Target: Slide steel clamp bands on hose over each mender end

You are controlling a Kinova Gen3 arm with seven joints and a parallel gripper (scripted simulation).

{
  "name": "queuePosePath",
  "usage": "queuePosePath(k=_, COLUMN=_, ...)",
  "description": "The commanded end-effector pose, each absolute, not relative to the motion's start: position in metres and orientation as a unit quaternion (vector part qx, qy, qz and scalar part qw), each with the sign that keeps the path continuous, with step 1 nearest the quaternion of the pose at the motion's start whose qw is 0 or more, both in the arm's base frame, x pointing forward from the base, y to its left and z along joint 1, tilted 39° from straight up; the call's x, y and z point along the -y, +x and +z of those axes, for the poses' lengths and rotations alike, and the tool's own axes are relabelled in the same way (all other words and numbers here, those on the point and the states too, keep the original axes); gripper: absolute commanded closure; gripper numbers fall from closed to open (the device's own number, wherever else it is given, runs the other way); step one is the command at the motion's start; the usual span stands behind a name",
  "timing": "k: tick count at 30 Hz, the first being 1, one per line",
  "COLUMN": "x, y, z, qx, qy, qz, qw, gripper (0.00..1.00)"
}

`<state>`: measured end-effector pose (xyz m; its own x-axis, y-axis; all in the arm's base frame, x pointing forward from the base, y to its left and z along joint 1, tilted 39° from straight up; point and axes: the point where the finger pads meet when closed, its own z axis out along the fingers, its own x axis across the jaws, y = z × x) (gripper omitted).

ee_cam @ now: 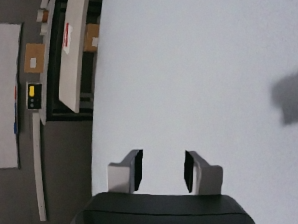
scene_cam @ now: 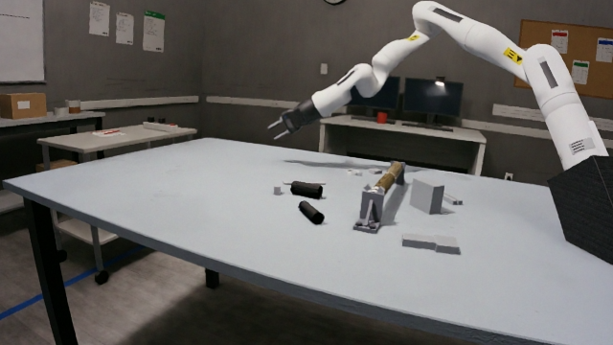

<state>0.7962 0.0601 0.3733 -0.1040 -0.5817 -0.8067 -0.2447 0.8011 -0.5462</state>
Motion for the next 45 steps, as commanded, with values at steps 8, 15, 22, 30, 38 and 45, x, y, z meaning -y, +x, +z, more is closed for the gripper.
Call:
queuePosePath(k=8, x=-0.071, y=0.796, z=0.374, qx=-0.731, qy=-0.275, qz=-0.134, qw=0.61, gripper=1.0)
queuePosePath(k=15, x=-0.081, y=0.795, z=0.371, qx=-0.734, qy=-0.263, qz=-0.128, qw=0.612, gripper=1.0)
queuePosePath(k=22, x=-0.103, y=0.792, z=0.364, qx=-0.743, qy=-0.238, qz=-0.118, qw=0.614, gripper=1.0)
queuePosePath(k=30, x=-0.126, y=0.786, z=0.352, qx=-0.756, qy=-0.21, qz=-0.109, qw=0.611, gripper=1.0)
queuePosePath(k=38, x=-0.16, y=0.766, z=0.324, qx=-0.782, qy=-0.166, qz=-0.102, qw=0.593, gripper=1.0)
queuePosePath(k=45, x=-0.181, y=0.746, z=0.298, qx=-0.803, qy=-0.138, qz=-0.104, qw=0.57, gripper=1.0)
